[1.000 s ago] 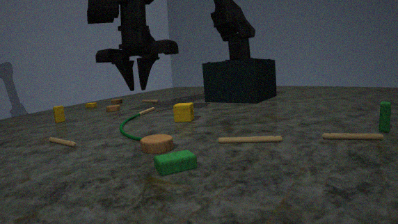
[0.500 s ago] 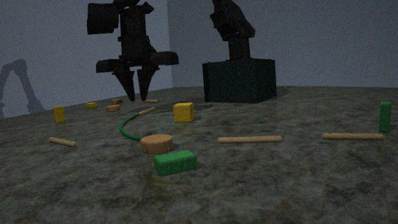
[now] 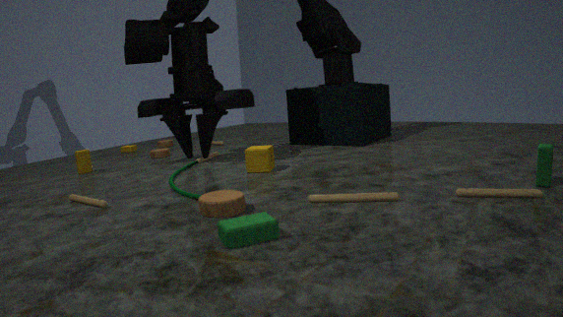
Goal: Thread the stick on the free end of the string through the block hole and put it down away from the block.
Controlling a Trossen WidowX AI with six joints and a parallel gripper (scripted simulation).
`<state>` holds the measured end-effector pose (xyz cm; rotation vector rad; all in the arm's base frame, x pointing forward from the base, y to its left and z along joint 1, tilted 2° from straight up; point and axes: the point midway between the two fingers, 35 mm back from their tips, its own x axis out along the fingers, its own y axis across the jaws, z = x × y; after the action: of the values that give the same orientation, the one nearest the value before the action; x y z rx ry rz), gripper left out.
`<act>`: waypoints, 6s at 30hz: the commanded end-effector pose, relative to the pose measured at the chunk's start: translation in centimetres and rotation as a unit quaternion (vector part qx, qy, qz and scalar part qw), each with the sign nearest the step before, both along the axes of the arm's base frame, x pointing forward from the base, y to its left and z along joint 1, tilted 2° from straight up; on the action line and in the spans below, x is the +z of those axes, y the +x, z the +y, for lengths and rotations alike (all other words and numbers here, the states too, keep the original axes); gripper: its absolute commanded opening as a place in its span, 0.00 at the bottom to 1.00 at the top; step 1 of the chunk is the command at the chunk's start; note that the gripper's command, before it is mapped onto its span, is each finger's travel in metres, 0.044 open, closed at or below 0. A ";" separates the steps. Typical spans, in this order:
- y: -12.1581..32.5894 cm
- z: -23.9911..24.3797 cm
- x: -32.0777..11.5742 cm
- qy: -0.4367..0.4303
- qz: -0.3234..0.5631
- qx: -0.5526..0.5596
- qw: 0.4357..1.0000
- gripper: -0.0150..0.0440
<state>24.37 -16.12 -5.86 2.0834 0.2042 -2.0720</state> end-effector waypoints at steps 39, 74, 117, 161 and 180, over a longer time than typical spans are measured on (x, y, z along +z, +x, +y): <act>0.0 0.1 1.8 0.001 0.002 0.000 1.000 0.25; 0.3 0.5 5.2 0.003 0.013 0.001 1.000 0.25; 3.4 2.9 9.0 -0.005 0.086 0.000 0.996 0.25; 5.5 5.5 13.0 -0.028 0.148 -0.034 0.988 0.25; 6.7 4.3 13.1 0.004 0.148 -0.146 0.978 0.25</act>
<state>31.01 -11.82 7.28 1.9094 -0.1319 -2.5706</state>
